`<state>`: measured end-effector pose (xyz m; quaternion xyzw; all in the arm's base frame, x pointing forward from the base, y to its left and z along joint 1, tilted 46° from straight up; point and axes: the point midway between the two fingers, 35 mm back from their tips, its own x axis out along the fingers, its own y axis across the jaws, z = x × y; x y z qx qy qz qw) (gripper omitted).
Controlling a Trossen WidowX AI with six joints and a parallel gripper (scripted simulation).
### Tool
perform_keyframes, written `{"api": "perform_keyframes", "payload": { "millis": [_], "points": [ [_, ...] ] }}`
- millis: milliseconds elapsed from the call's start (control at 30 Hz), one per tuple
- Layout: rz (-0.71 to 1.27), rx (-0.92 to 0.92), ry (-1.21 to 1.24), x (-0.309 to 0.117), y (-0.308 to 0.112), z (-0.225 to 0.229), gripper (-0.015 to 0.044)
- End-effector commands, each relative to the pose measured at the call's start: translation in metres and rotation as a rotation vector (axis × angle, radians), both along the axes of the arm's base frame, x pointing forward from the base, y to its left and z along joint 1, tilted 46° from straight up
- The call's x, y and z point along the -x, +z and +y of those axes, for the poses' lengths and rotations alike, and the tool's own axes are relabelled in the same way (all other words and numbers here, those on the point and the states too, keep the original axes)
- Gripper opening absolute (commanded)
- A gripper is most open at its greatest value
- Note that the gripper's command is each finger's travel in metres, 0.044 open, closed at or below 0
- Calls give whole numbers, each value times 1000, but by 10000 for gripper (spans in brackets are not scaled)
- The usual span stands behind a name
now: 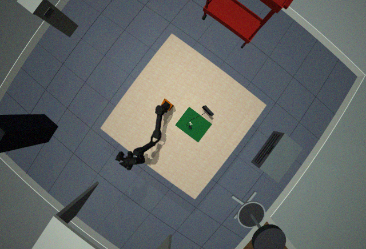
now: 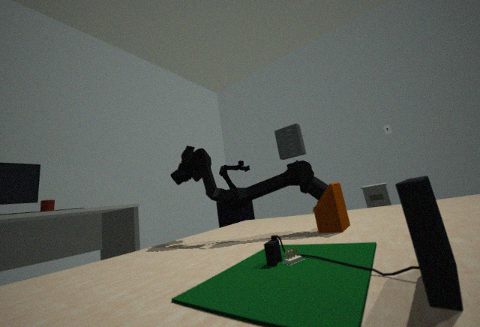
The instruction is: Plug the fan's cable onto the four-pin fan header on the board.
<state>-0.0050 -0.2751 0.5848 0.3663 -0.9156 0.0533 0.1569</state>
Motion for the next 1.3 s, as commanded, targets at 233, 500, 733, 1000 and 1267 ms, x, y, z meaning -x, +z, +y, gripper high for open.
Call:
{"api": "perform_keyframes", "payload": {
  "millis": [233, 500, 733, 1000, 1267],
  "points": [
    [-11, 232, 24, 24, 33, 36, 440],
    [-45, 676, -13, 74, 82, 140, 440],
    [8, 1048, -49, 95, 102, 246, 440],
    [158, 1465, -74, 86, 98, 374, 440],
    [401, 1813, -124, 45, 62, 488, 440]
  ]
}}
